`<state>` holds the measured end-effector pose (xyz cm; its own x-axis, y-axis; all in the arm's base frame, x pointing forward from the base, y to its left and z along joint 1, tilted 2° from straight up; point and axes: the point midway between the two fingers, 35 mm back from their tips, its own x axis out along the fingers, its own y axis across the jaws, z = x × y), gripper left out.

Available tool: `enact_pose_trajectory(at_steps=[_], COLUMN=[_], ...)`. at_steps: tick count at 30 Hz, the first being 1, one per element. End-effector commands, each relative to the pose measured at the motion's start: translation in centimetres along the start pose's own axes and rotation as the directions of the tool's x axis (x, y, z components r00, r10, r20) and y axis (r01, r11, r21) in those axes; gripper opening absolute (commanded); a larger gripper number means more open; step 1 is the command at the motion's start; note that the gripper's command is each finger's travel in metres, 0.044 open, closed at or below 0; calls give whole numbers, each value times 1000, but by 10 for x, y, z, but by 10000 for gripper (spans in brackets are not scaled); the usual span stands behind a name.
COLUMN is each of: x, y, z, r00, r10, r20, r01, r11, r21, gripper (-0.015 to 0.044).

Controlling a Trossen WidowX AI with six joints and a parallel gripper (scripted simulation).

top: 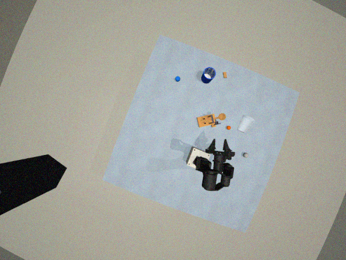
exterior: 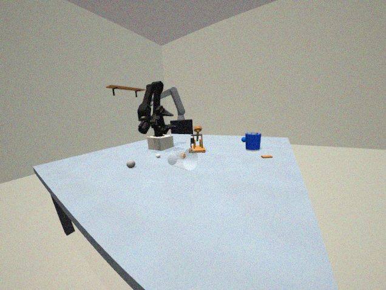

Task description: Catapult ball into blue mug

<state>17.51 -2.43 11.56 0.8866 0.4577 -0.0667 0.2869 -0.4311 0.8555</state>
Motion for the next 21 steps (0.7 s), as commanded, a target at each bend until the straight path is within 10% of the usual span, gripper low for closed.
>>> enact_pose_trajectory(at_steps=[1,21], x=[0,26], y=[0,-27], z=[0,-3], r00=[1000,795], r10=[-5,-560], r20=[-3,-232], r01=[5,565], r11=[1000,823], r21=[1,-50], gripper=[426,440])
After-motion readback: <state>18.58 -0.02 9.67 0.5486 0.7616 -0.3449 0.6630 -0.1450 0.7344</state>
